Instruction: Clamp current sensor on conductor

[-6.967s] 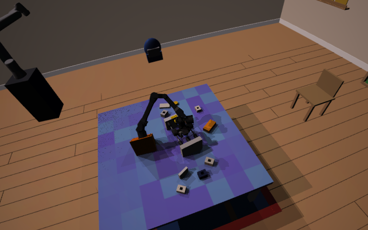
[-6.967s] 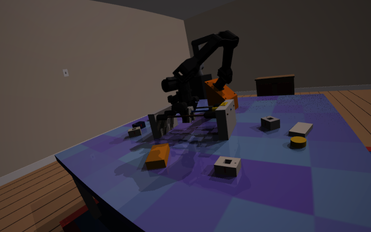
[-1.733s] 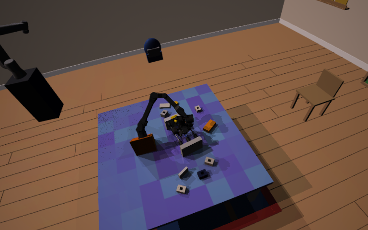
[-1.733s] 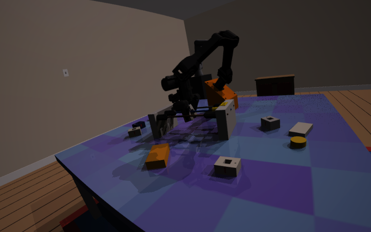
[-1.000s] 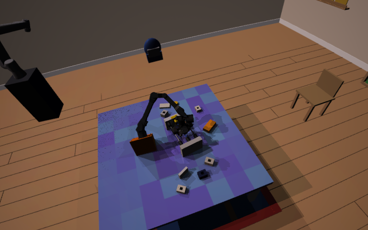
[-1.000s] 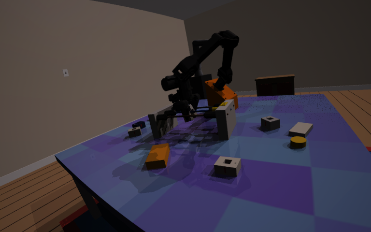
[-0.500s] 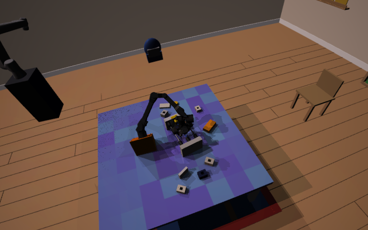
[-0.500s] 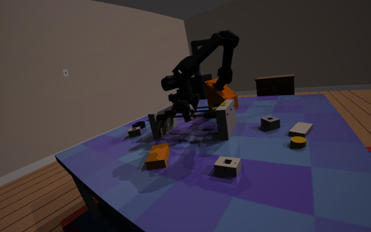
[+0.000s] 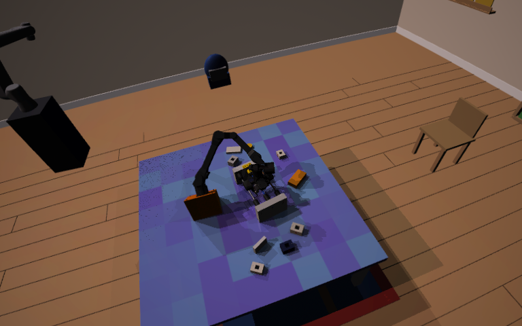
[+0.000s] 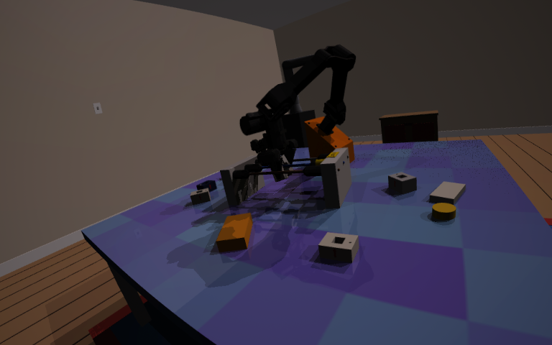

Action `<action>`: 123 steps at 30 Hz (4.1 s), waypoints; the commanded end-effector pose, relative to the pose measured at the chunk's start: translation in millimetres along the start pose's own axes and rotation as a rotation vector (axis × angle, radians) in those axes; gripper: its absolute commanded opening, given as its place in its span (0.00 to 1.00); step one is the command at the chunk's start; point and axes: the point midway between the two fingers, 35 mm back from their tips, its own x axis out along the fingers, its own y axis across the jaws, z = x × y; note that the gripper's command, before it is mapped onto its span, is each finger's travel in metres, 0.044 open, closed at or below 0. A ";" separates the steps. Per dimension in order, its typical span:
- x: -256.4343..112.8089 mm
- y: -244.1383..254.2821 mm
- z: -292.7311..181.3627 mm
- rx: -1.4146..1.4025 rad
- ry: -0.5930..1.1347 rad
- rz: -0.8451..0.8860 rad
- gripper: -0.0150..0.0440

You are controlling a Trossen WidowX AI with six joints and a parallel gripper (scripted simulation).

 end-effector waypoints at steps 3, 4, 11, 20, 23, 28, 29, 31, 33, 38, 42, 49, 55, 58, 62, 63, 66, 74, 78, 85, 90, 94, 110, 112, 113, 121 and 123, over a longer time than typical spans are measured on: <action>-7.8 0.1 10.1 0.011 -0.025 0.015 0.25; 0.0 0.0 0.0 0.000 0.000 0.000 0.25; 0.0 0.0 0.0 0.000 0.000 0.000 0.25; 0.0 0.0 0.0 0.000 0.000 0.000 0.25; 0.0 0.0 0.0 0.000 0.000 0.000 0.25; 0.0 0.0 0.0 0.000 0.000 0.000 0.25; 0.0 0.0 0.0 0.000 0.000 0.000 0.25; 0.0 0.0 0.0 0.000 0.000 0.000 0.25; 0.0 0.0 0.0 0.000 0.000 0.000 0.25; 0.0 0.0 0.0 0.000 0.000 0.000 0.25; 0.0 0.0 0.0 0.000 0.000 0.000 0.25; 0.0 0.0 0.0 0.000 0.000 0.000 0.25; 0.0 0.0 0.0 0.000 0.000 0.000 0.25; 0.0 0.0 0.0 0.000 0.000 0.000 0.25; 0.0 0.0 0.0 0.000 0.000 0.000 0.25; 0.0 0.0 0.0 0.000 0.000 0.000 0.25; 0.0 0.0 0.0 0.000 0.000 0.000 0.25; 0.0 0.0 0.0 0.000 0.000 0.000 0.25; 0.0 0.0 0.0 0.000 0.000 0.000 0.25; 0.0 0.0 0.0 0.000 0.000 0.000 0.25; 0.0 -0.2 -0.1 0.001 0.000 -0.001 0.39; 0.0 -0.2 -0.1 0.001 0.000 -0.001 0.57; -21.9 0.8 6.6 0.013 -0.024 -0.208 1.00; -23.7 0.6 6.7 0.013 -0.024 -0.224 1.00; -23.2 0.5 6.7 0.013 -0.024 -0.224 1.00; -12.3 -1.3 8.0 0.013 -0.024 -0.226 1.00; -9.2 -1.9 8.4 0.013 -0.024 -0.226 1.00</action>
